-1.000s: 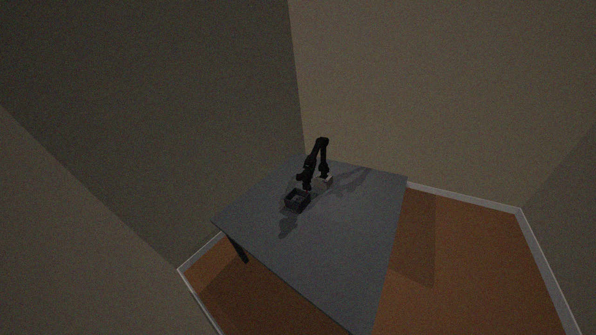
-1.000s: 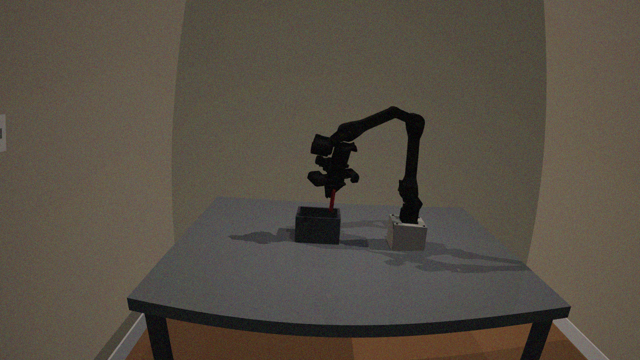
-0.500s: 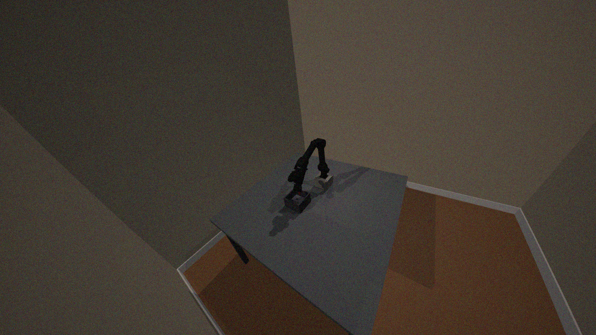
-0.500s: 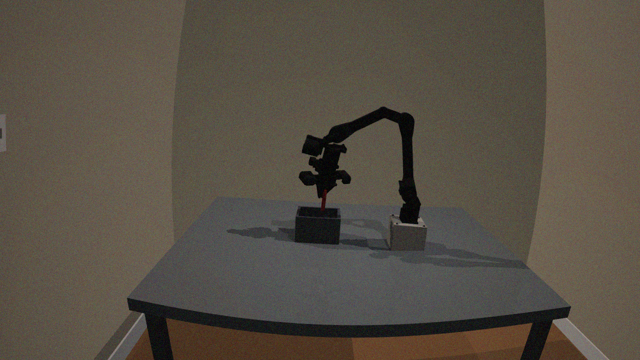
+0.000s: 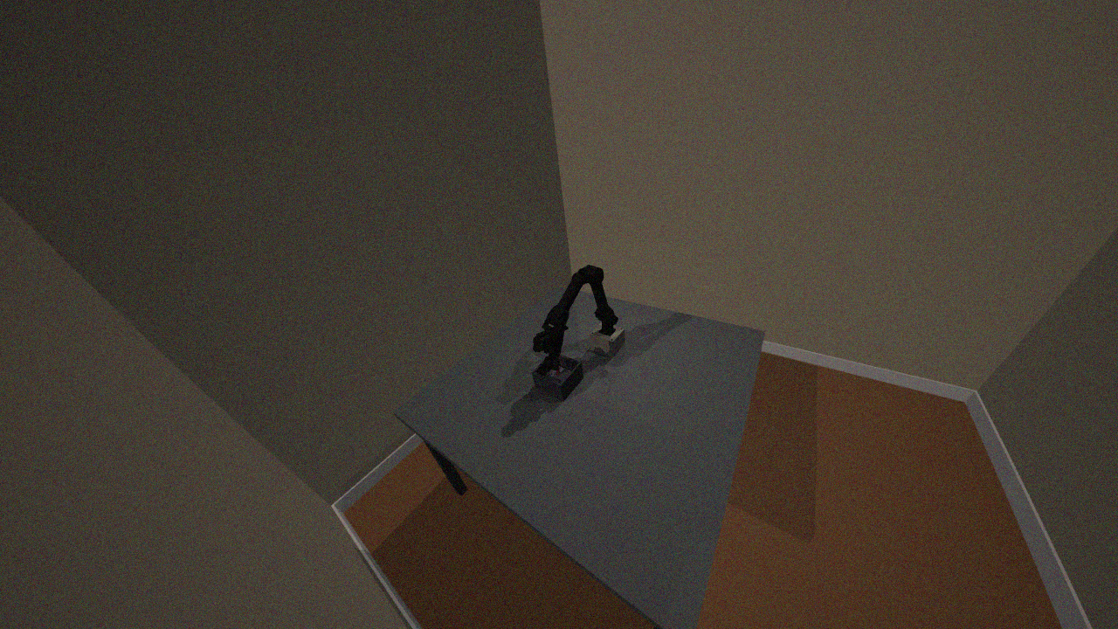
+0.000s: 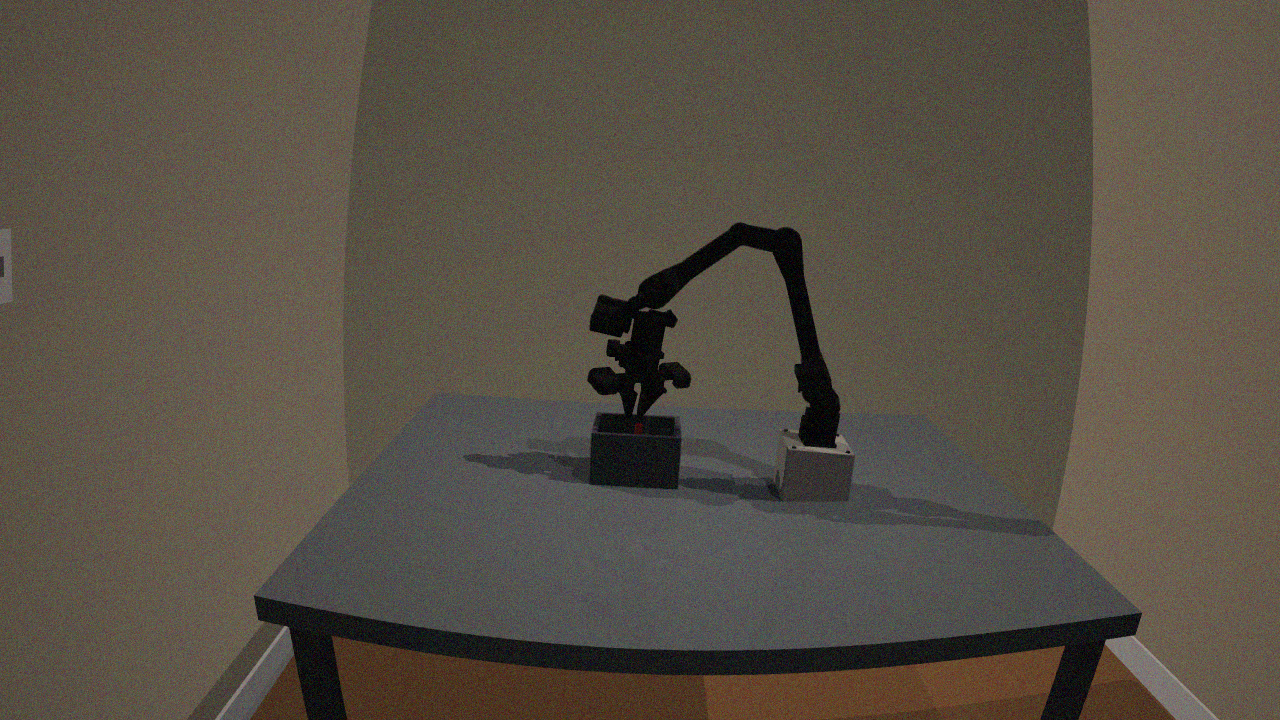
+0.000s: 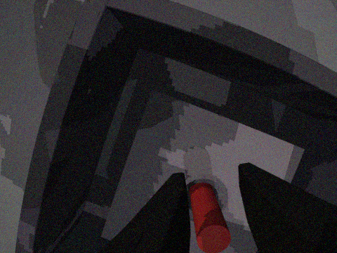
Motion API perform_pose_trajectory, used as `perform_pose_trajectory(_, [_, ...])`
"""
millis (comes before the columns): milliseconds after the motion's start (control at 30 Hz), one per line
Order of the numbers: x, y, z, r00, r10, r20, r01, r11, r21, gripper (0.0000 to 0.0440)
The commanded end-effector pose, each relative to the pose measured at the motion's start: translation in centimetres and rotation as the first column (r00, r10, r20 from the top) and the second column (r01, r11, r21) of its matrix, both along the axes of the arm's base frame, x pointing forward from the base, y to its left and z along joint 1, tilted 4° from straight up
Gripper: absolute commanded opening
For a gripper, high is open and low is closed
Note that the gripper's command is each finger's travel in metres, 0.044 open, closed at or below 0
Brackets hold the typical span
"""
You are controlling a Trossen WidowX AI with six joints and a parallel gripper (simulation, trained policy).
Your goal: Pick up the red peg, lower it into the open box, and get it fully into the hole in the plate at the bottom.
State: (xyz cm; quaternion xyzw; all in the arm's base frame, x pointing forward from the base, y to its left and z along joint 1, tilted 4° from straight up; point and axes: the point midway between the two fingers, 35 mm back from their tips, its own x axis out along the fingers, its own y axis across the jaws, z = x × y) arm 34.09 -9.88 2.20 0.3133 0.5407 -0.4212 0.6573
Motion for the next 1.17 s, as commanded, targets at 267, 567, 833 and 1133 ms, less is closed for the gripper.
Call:
perform_pose_trajectory(267, [2.3, -2.2, -2.2, 1.0, 0.025, -0.015, -0.025, 1.0, -0.011, 0.0286])
perform_pose_trajectory(567, [4.8, -5.0, -1.4, 0.998, 0.024, 0.06, -0.021, 0.998, -0.059, 0.044])
perform_pose_trajectory(833, [6.3, -7.5, -0.3, 0.992, 0.017, 0.128, -0.003, 0.994, -0.106, 0.044])
perform_pose_trajectory(1133, [6.3, -7.5, -0.3, 0.992, 0.017, 0.128, -0.003, 0.994, -0.106, 0.044])
